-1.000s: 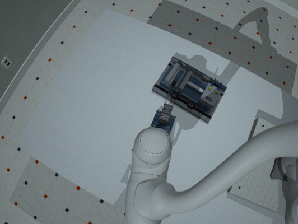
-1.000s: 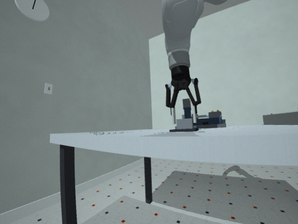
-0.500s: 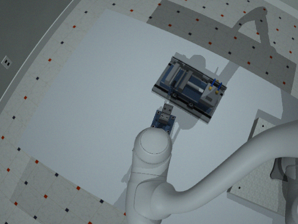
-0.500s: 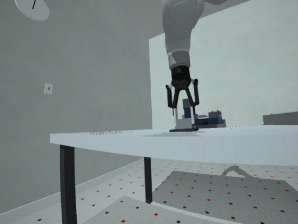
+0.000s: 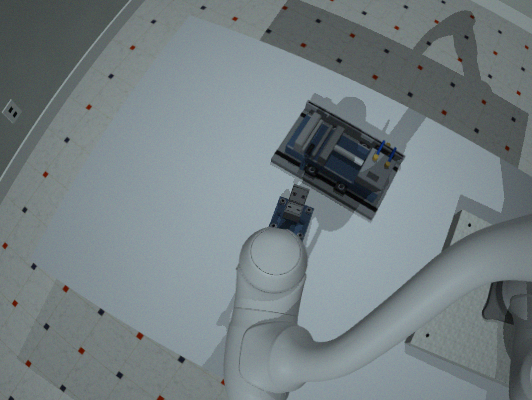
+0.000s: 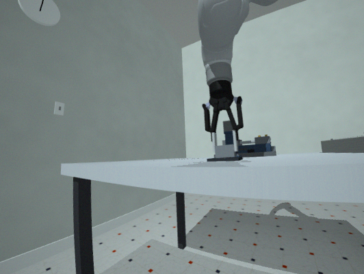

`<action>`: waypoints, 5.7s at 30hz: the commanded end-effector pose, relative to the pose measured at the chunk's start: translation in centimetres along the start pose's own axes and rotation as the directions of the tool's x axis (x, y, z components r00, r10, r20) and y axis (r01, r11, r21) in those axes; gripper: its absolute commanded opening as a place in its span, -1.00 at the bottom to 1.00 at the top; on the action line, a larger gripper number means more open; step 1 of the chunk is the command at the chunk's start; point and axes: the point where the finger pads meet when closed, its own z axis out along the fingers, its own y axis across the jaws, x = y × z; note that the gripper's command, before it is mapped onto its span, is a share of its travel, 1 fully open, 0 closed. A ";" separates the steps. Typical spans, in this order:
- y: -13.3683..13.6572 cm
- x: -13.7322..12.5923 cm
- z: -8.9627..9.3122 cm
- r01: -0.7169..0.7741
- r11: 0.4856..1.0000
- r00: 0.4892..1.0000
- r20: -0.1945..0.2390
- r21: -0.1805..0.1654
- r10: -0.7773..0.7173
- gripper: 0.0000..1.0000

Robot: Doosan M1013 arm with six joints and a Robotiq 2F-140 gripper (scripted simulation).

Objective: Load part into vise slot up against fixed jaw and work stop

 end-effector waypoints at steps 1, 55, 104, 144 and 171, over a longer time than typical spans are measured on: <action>-0.2 0.2 0.3 0.006 1.000 1.000 -0.004 0.002 -0.006 -1.00; -0.1 0.1 -8.0 0.006 1.000 1.000 -0.004 0.002 -0.006 -1.00; 0.0 0.1 -20.6 0.006 1.000 1.000 -0.004 0.002 -0.006 -1.00; 0.0 0.1 -20.6 0.006 1.000 1.000 -0.004 0.002 -0.006 -1.00; 1.5 -1.1 -20.6 -0.018 0.999 1.000 0.024 -0.043 0.019 -1.00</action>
